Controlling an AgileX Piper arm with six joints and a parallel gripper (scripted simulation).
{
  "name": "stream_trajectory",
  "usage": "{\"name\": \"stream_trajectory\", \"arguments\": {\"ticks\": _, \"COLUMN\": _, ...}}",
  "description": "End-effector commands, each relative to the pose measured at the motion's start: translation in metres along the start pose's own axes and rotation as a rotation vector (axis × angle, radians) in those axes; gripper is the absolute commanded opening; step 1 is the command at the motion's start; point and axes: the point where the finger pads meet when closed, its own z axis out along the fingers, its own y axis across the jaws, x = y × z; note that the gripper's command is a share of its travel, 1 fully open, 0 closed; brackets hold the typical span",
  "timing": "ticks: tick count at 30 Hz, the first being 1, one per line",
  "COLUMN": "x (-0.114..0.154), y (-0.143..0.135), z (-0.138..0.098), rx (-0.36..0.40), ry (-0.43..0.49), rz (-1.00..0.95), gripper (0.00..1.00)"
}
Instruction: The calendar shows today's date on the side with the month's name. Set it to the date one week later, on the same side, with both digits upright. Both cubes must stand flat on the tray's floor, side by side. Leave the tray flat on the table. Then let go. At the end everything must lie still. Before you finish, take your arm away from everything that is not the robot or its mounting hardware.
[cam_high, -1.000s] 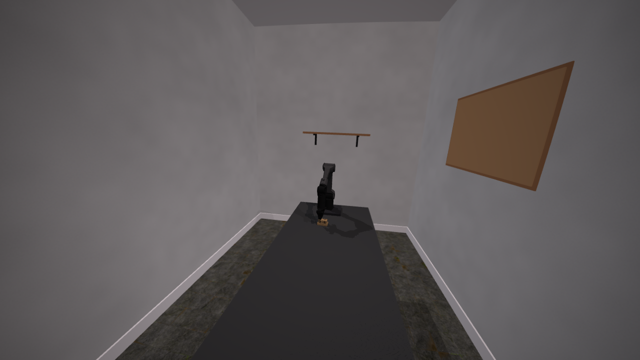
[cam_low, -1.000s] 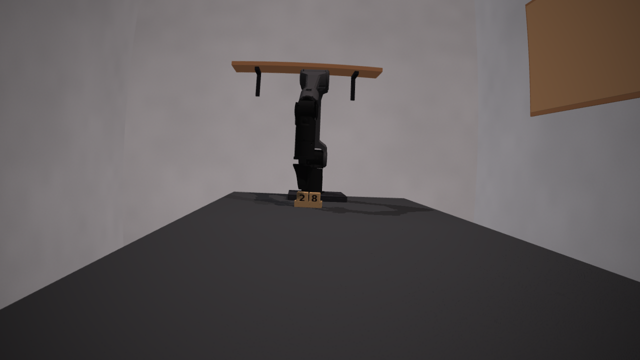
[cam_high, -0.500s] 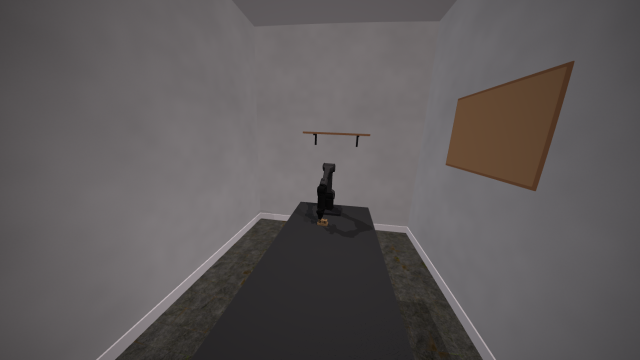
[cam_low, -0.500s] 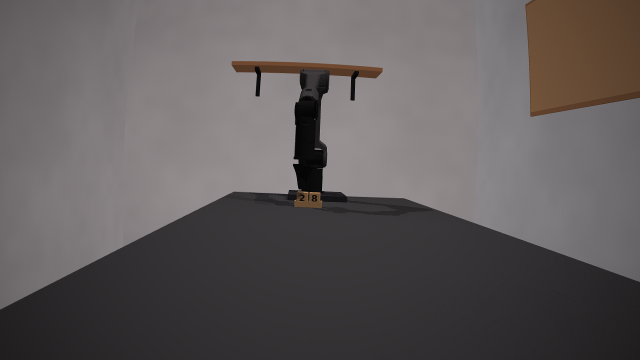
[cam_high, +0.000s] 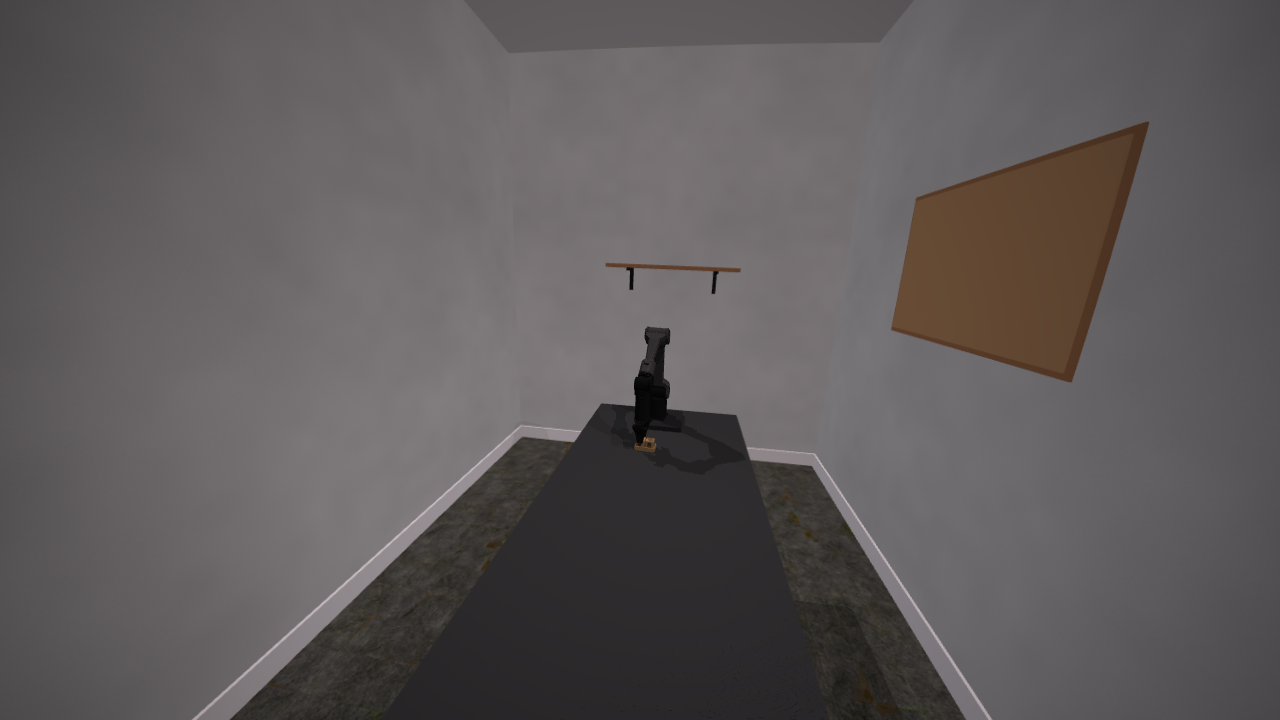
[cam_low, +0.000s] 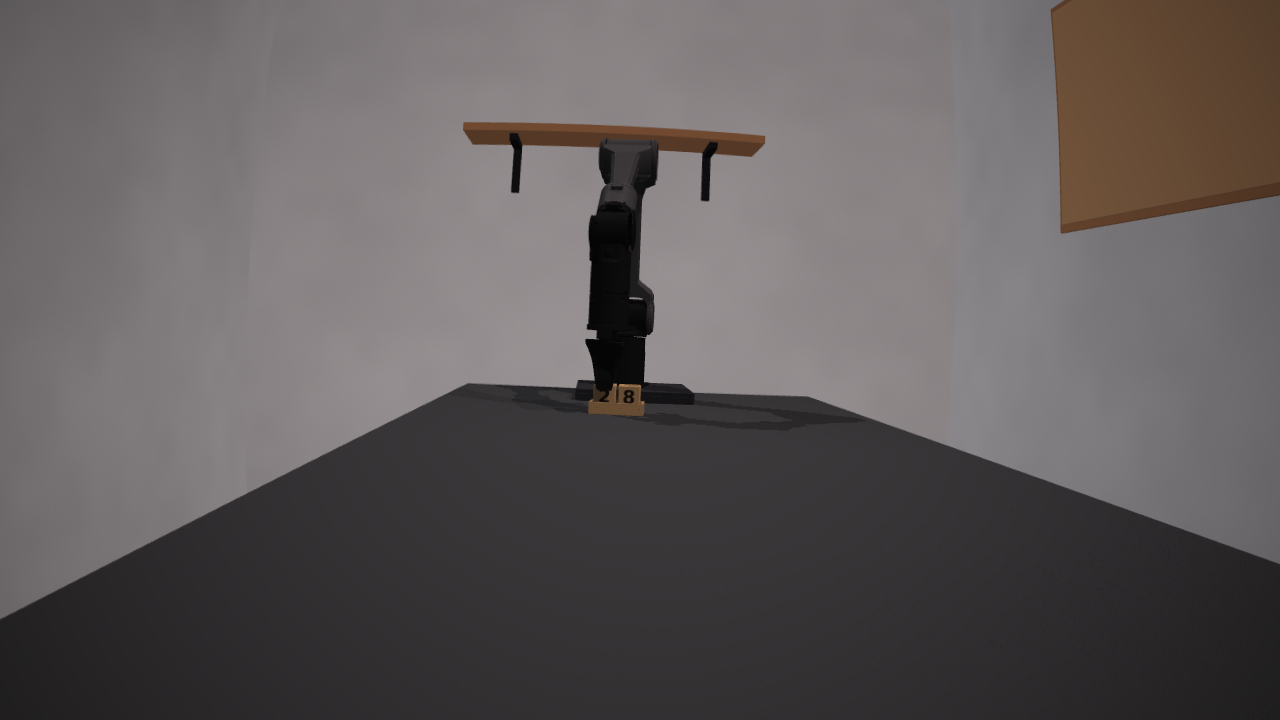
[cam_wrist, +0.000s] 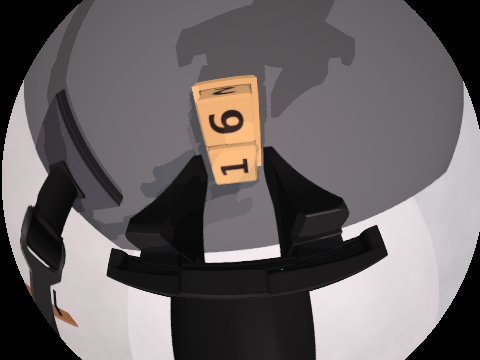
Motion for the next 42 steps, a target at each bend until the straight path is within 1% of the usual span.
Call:
{"name": "stream_trajectory", "arguments": {"ticks": 1, "x": 0.0, "y": 0.0, "z": 0.004, "rx": -0.002, "ry": -0.001, "rz": 0.001, "gripper": 0.62}}
{"name": "stream_trajectory", "arguments": {"ticks": 10, "x": 0.0, "y": 0.0, "z": 0.015, "rx": -0.001, "ry": -0.001, "rz": 0.001, "gripper": 0.62}}
{"name": "stream_trajectory", "arguments": {"ticks": 42, "x": 0.0, "y": 0.0, "z": 0.015, "rx": 0.0, "ry": -0.001, "rz": 0.001, "gripper": 0.62}}
